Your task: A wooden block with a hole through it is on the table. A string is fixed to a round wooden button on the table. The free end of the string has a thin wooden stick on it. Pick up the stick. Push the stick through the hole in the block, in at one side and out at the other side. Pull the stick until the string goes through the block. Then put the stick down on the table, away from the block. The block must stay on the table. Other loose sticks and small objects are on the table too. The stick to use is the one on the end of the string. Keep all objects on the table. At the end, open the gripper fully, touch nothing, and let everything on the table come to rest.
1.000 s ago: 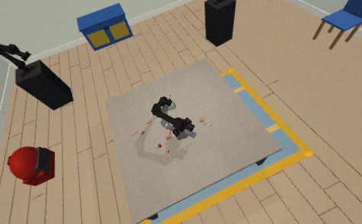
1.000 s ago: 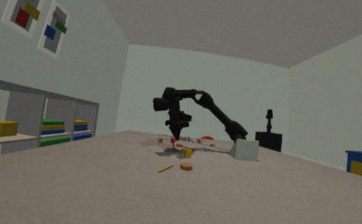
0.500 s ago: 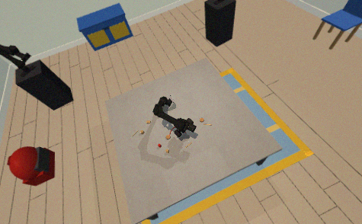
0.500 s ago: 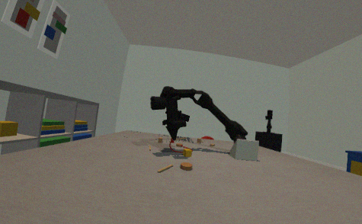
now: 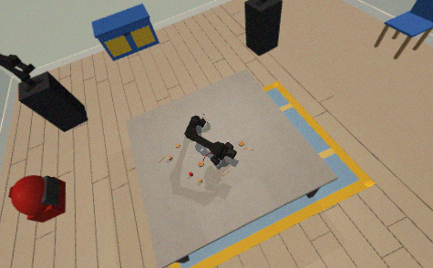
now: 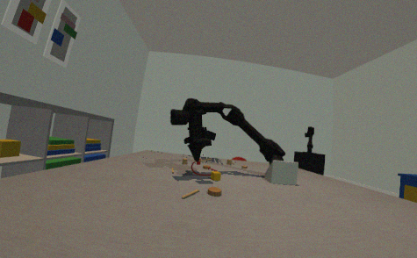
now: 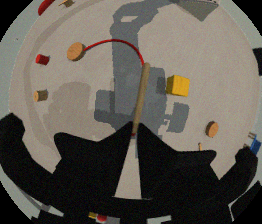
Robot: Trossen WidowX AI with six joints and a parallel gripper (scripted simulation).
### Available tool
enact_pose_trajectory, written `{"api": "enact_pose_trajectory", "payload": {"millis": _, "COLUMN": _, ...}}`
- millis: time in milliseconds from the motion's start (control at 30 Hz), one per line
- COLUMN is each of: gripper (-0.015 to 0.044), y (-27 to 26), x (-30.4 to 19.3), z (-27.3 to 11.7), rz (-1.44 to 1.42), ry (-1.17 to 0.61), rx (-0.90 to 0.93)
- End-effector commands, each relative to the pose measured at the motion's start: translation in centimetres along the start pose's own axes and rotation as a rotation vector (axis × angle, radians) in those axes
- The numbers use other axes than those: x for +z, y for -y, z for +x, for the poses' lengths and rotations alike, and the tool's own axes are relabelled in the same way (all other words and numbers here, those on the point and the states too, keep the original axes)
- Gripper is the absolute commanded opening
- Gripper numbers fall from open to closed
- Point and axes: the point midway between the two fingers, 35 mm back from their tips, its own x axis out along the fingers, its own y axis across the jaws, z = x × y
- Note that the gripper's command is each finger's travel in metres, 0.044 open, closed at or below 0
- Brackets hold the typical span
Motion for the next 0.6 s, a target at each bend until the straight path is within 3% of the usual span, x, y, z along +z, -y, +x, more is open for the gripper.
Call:
{"api": "enact_pose_trajectory", "payload": {"millis": 0, "gripper": 0.0000, "y": 0.2, "x": -0.5, "z": -0.1, "rz": -0.004, "ry": -0.011, "rx": 0.001}}
{"api": "enact_pose_trajectory", "payload": {"millis": 567, "gripper": 0.0000, "y": 0.9, "x": -2.5, "z": -0.4, "rz": -0.008, "ry": -0.049, "rx": 0.001}}
